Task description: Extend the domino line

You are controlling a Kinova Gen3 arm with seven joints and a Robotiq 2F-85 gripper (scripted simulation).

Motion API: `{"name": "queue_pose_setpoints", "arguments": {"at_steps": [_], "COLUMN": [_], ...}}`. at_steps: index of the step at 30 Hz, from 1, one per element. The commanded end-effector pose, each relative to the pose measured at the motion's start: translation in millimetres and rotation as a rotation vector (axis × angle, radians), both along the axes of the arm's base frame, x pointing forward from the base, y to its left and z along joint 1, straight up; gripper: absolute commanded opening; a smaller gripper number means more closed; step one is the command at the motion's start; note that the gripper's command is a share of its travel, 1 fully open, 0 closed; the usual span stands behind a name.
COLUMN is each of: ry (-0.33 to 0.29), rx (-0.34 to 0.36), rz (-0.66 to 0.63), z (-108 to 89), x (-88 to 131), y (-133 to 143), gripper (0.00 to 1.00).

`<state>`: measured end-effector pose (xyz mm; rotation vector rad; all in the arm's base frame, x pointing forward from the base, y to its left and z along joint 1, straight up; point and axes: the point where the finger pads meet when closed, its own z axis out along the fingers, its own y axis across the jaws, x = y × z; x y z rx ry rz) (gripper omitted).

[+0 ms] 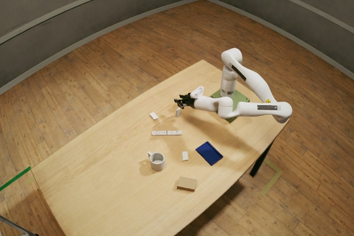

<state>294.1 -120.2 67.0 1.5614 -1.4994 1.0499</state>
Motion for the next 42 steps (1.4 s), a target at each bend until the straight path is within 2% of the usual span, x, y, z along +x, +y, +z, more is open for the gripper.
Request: {"name": "queue_pose_setpoints", "arguments": {"at_steps": [1,13,15,30,32,42], "ry": [0.001,-0.006,-0.006,-0.016,-0.016,-0.025], "rx": [0.063,0.255,0.255,0.509,0.509,0.706], "rz": [-0.006,-0.036,-0.036,-0.078,-0.078,-0.108], "z": [-0.7,-1.4,-1.4,-2.1,-2.1,-2.0], "x": [0,-1,-1,-2,-2,-2], "y": [-1,-6,-6,-11,-11,-15], "gripper": [0.49,0.49,0.49,0.49,0.49,0.49]}}
